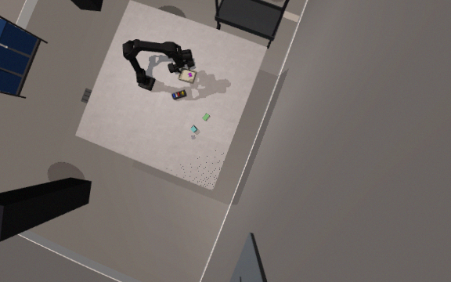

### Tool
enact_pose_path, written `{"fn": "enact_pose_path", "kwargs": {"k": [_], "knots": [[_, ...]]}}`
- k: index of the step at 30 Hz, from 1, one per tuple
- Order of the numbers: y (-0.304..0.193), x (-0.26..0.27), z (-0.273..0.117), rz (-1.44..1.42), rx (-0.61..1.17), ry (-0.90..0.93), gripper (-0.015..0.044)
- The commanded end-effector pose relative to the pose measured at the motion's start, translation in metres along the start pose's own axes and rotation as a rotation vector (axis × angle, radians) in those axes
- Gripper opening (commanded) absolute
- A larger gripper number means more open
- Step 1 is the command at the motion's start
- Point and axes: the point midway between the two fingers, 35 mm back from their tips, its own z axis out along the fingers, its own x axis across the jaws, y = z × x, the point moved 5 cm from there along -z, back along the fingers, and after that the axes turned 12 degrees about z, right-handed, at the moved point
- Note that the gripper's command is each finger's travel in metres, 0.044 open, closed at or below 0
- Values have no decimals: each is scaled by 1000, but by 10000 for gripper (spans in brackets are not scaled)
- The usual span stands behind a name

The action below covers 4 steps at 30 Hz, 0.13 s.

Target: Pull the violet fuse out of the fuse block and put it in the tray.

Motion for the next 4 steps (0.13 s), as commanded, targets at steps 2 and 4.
{"fn": "enact_pose_path", "kwargs": {"k": [2, 4], "knots": [[0, 0, 0, 0, 0, 0, 330], [0, 0, 0, 0, 0, 0, 330]]}}
